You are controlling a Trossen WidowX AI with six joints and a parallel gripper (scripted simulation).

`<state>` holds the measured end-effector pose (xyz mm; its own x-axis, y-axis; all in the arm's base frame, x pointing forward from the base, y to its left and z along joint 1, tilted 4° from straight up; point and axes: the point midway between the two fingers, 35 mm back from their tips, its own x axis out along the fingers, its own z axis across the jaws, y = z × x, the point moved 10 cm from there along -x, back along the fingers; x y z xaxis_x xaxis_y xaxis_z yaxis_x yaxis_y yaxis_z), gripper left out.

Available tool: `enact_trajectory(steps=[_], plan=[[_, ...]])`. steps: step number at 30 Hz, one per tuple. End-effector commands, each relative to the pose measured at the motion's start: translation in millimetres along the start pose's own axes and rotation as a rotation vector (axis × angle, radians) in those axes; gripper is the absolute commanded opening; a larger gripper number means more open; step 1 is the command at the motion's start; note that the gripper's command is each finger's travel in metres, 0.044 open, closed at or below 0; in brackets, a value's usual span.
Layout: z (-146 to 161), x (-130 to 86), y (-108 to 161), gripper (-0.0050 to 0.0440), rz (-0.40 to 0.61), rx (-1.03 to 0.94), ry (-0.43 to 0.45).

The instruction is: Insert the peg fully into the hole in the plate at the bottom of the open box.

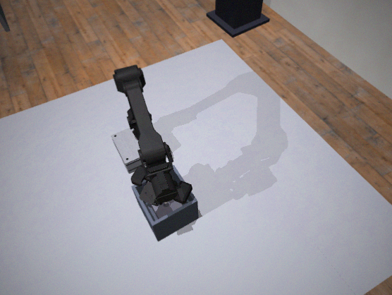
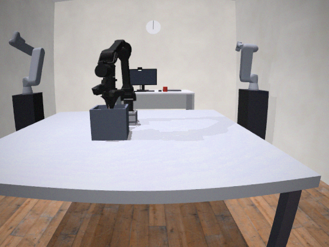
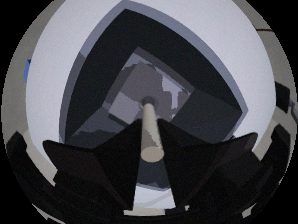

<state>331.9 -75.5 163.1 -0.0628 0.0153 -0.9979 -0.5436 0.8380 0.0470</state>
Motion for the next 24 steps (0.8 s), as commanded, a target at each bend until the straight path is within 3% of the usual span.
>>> enact_trajectory(steps=[1, 24], plan=[[0.0, 0.9, -0.1, 0.0, 0.0, 0.0, 0.001], [-0.4, 22.8, -0.3, 0.0, -0.002, -0.002, 0.005]])
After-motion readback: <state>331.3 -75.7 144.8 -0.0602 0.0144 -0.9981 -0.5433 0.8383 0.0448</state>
